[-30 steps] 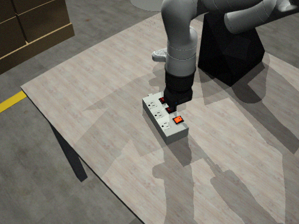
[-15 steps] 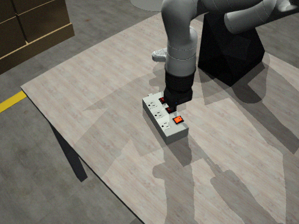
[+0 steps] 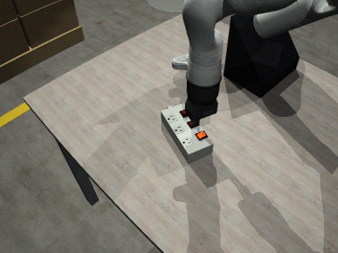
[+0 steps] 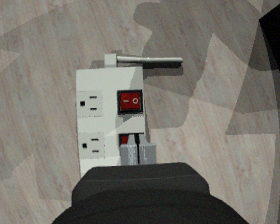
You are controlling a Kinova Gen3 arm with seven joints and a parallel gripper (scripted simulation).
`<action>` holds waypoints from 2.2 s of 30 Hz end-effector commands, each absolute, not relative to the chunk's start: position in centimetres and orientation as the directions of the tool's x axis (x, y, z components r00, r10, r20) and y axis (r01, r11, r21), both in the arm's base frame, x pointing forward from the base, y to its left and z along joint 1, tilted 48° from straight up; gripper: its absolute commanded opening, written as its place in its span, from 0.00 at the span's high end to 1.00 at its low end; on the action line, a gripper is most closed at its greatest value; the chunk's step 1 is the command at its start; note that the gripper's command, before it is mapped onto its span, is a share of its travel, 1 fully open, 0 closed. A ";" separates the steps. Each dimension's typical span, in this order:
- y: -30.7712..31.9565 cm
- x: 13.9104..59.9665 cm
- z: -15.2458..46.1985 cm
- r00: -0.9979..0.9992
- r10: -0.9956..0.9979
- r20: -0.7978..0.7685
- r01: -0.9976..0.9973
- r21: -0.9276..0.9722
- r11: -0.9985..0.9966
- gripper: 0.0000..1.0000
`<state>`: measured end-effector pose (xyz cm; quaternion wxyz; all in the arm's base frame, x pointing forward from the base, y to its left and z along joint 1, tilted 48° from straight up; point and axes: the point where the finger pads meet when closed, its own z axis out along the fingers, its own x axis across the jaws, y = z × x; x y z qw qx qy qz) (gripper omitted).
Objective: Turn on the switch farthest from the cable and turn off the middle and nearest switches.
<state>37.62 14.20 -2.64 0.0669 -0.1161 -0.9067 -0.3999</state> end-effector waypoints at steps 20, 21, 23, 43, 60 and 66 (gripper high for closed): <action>11.4 37.7 -0.2 -0.964 0.156 0.214 0.264 0.709 0.654 1.00; 11.4 37.7 -0.1 -0.964 0.156 0.214 0.264 0.709 0.654 1.00; 11.4 37.7 -0.1 -0.964 0.156 0.214 0.264 0.709 0.654 1.00; 11.3 37.7 -0.1 -0.964 0.156 0.214 0.264 0.709 0.654 0.00; 6.5 37.9 4.3 -0.964 0.156 0.214 0.264 0.709 0.654 0.00; 5.0 38.0 5.7 -0.964 0.156 0.214 0.264 0.709 0.654 0.00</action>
